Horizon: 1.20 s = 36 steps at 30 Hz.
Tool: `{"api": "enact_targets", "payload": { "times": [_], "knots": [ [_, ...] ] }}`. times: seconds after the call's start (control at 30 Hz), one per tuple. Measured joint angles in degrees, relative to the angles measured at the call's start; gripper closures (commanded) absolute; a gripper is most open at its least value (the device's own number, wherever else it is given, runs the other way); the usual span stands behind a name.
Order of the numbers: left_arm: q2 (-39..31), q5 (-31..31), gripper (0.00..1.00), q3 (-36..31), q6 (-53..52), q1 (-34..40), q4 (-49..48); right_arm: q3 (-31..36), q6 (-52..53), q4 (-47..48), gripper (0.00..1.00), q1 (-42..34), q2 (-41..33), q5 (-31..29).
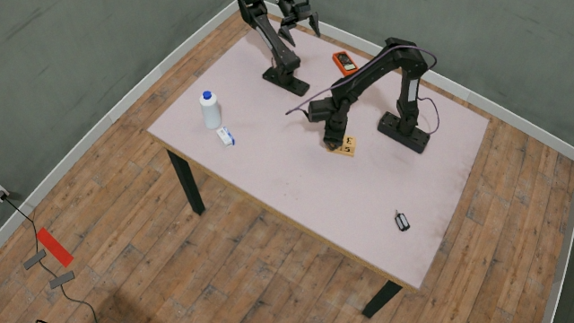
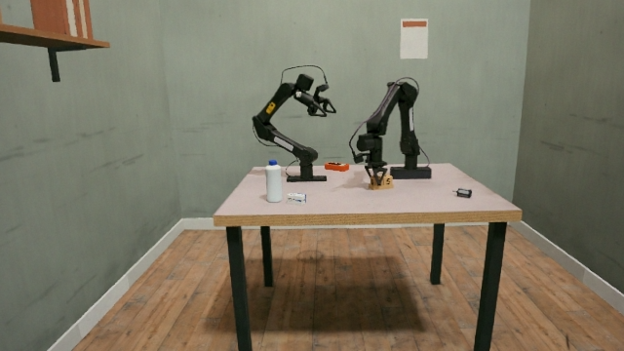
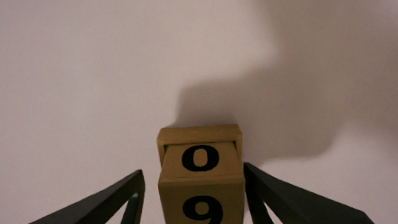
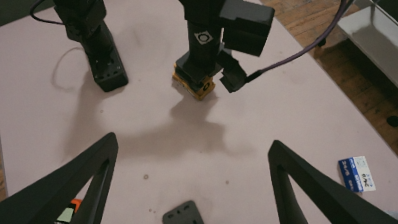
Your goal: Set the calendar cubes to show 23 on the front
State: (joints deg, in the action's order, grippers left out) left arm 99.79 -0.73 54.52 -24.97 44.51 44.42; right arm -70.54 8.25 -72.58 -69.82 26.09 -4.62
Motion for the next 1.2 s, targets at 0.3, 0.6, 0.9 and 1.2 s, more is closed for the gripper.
{"api": "enact_targets", "payload": {
  "times": [0.3, 0.6, 0.9, 1.2],
  "knots": [
    [0.00, 0.00, 0.31, 0.02, 0.00, 0.00, 0.35, 0.00, 0.00, 0.00, 0.00, 0.00, 0.00, 0.00],
    [-3.02, 0.00, 0.31, 0.81, -0.26, 0.00, 7.45, 0.00, 0.00, 0.00, 0.00, 0.00, 0.00, 0.00],
    [-5.38, 0.00, 0.31, 3.08, -0.26, 0.00, 8.76, 0.00, 0.00, 0.00, 0.00, 0.00, 0.00, 0.00],
    [-5.38, 0.00, 0.31, 2.38, -0.04, 0.00, 7.43, 0.00, 0.00, 0.00, 0.00, 0.00, 0.00, 0.00]
  ]
}}
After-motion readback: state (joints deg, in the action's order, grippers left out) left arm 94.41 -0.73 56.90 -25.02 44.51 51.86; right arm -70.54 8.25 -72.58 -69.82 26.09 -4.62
